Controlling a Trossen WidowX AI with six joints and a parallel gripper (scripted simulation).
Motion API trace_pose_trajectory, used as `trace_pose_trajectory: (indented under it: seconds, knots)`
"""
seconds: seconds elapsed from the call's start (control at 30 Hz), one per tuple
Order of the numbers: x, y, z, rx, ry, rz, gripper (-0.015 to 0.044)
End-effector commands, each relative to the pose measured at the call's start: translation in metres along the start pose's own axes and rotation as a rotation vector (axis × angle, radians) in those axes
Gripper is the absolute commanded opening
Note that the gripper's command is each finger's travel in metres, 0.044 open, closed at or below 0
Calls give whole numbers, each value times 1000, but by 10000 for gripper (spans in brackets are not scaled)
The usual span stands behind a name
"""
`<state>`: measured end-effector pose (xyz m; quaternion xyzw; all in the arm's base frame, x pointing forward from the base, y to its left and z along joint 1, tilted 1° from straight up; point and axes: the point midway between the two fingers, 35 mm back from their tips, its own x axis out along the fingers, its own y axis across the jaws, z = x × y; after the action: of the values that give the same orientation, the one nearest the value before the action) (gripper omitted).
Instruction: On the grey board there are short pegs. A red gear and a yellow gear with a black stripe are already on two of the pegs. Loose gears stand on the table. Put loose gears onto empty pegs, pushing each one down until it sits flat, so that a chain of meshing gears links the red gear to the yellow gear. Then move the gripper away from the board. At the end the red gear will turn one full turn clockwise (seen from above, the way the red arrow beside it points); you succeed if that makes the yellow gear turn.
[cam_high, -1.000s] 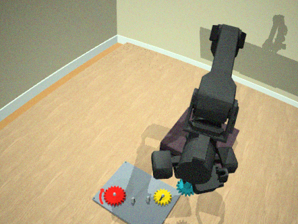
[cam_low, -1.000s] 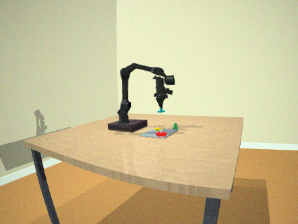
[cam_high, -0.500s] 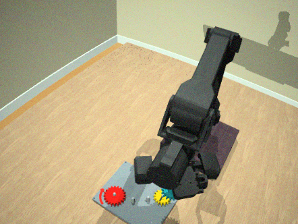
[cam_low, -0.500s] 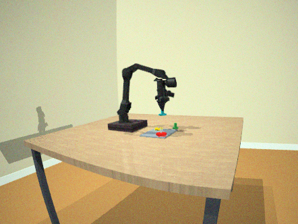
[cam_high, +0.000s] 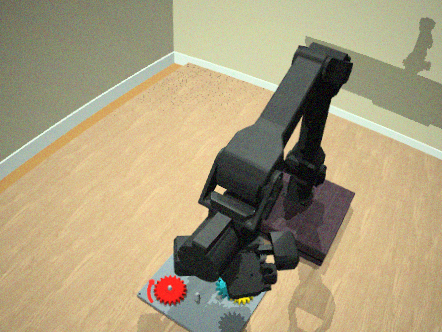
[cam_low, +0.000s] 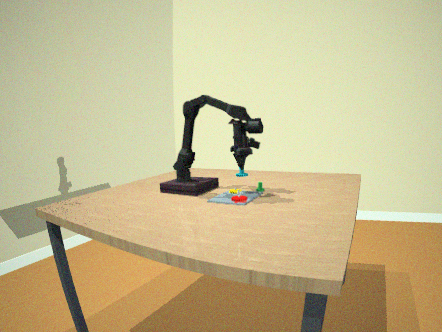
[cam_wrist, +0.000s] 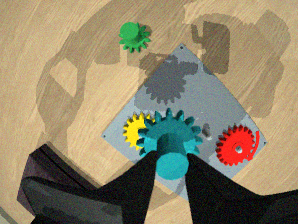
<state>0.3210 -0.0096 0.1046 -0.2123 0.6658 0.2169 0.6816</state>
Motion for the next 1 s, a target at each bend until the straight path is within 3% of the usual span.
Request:
trace_pose_trajectory:
  seconds: [0.0,0.6,0.97]
  knots:
    - [7,-13,-2,-3,4,-2,0]
    - [28,-57,-19,-4,10,-1,0]
    - [26,-59,-20,-4,10,-1,0]
